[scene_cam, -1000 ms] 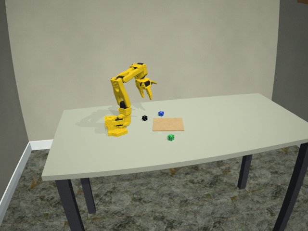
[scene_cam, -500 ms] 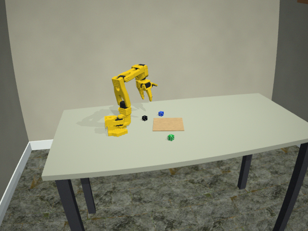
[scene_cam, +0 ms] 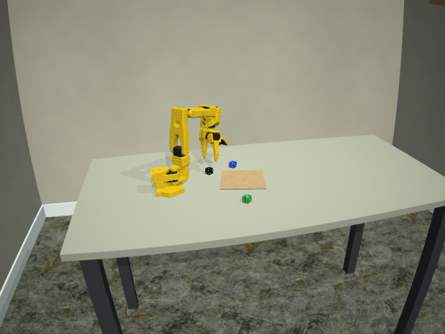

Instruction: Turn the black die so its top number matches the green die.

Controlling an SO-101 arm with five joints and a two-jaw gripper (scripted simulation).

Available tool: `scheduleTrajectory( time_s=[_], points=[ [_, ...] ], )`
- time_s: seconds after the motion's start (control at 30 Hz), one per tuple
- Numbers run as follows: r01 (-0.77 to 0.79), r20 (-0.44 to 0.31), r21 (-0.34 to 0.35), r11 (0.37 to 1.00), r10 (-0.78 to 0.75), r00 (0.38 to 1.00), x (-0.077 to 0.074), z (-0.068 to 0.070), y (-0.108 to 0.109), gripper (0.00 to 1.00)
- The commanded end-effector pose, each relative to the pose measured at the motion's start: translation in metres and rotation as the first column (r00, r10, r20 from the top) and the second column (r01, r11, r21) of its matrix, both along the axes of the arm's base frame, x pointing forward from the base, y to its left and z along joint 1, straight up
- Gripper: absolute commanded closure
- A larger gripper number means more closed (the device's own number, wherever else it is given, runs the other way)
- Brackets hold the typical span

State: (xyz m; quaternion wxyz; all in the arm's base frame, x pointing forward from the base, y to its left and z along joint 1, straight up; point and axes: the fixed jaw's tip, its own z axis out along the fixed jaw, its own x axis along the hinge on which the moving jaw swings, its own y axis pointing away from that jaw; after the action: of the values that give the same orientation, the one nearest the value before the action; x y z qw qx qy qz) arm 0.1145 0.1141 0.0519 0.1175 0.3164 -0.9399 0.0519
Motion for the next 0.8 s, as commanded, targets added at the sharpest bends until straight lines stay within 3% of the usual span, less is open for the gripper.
scheduleTrajectory(
  time_s=[0.0, 0.77],
  points=[
    [-0.001, -0.017, -0.015, 1.0, 0.0, 1.0, 0.0002, -0.0035, 0.0011, 0.72],
    [-0.001, -0.038, -0.035, 0.999, 0.0, 0.999, -0.0014, -0.0073, -0.0003, 0.72]
  ],
)
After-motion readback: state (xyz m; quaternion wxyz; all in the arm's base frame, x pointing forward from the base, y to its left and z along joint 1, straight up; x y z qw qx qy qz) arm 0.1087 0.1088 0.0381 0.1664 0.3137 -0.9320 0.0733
